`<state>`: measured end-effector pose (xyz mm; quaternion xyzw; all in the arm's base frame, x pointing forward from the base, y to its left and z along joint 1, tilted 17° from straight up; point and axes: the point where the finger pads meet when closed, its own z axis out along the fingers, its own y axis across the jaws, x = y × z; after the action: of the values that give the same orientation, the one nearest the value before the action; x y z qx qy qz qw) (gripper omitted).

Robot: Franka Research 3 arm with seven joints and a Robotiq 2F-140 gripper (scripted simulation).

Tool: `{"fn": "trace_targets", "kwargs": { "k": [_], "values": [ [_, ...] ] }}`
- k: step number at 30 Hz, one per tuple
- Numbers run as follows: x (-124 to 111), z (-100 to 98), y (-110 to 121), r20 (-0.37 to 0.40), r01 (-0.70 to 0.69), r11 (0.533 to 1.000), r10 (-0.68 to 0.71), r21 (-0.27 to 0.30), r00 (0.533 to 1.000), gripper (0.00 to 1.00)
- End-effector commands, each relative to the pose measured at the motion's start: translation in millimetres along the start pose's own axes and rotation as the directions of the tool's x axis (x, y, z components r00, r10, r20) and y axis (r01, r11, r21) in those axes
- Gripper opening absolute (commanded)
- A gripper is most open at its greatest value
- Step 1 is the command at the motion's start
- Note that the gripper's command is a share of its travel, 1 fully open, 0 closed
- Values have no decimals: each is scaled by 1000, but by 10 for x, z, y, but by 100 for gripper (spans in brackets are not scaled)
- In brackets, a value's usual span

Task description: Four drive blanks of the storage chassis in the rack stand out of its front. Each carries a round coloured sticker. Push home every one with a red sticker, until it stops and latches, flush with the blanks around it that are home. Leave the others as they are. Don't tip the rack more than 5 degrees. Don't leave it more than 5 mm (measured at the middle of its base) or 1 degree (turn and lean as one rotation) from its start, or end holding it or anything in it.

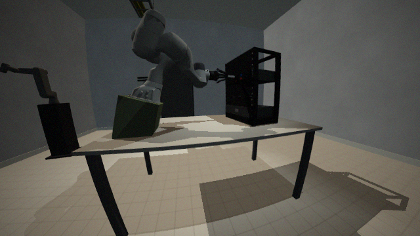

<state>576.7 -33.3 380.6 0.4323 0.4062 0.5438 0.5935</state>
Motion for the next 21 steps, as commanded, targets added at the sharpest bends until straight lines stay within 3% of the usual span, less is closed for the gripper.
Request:
{"fn": "trace_targets", "kwargs": {
  "k": [1, 21],
  "values": [
    [-11, 10, 4, 3, 4, 1000, -4, 0, 1000, 0],
    [-43, 45, 5, 3, 4, 1000, -4, 0, 1000, 0]
  ]
}}
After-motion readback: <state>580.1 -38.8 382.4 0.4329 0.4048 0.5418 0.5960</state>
